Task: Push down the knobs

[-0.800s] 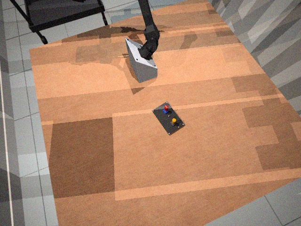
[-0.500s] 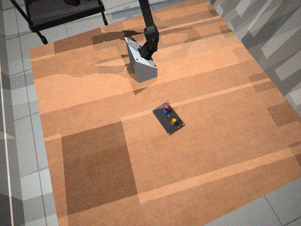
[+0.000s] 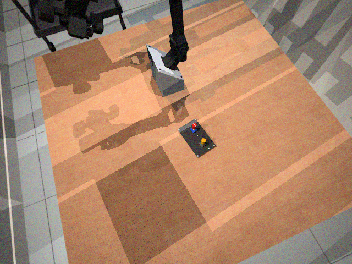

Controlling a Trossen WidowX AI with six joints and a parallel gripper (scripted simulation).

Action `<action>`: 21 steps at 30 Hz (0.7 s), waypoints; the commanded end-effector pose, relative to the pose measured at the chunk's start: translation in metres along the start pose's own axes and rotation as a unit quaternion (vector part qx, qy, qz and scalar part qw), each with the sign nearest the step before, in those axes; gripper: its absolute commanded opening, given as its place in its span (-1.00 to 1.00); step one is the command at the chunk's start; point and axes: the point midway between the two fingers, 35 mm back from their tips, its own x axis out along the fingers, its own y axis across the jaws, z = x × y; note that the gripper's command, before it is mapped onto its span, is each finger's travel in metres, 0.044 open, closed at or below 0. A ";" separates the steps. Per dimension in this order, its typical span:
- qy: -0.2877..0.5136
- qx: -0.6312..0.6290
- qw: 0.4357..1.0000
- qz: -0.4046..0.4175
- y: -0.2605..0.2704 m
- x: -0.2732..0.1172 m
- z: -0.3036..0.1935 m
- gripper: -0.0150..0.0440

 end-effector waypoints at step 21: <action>-0.225 -0.101 0.961 0.126 0.227 -0.127 0.322 -0.49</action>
